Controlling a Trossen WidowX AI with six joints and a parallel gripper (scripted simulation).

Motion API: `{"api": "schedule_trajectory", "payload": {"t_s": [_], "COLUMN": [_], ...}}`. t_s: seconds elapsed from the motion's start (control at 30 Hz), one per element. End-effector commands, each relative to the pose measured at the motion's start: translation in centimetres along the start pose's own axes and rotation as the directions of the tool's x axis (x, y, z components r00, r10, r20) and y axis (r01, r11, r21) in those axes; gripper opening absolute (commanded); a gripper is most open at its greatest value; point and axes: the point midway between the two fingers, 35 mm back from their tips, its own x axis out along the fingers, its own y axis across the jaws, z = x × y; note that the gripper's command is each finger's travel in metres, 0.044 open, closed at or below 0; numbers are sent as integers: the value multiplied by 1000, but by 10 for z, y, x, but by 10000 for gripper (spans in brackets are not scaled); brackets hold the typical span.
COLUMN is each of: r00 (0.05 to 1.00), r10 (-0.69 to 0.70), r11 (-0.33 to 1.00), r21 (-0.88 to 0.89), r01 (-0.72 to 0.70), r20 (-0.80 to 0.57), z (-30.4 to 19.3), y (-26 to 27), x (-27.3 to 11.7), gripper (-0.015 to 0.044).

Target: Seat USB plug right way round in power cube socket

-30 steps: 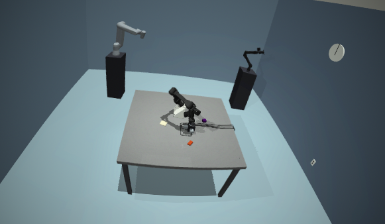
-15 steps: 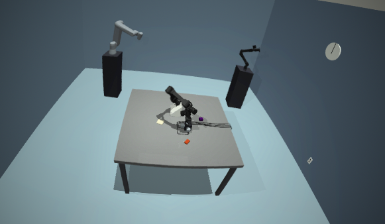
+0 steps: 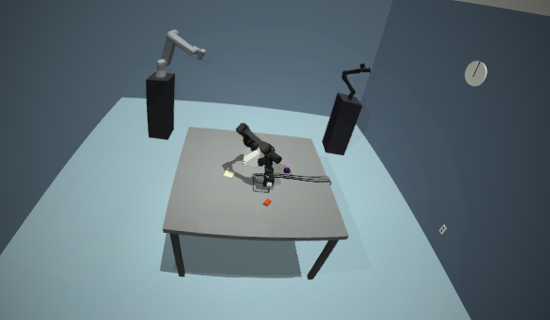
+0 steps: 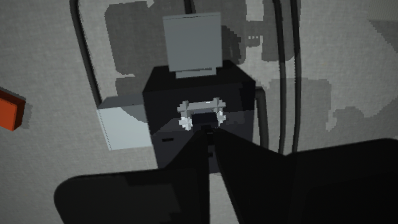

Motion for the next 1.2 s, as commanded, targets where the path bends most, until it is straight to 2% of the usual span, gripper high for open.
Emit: {"api": "schedule_trajectory", "payload": {"t_s": [0.0,1.17], "r00": [1000,1000], "r10": [3,3], "r11": [1000,1000], "r21": [-6,-6], "r01": [-3,-3], "r20": [3,3], "z": [0,1], "y": [0,0], "x": [1,5], "gripper": [0,0]}}
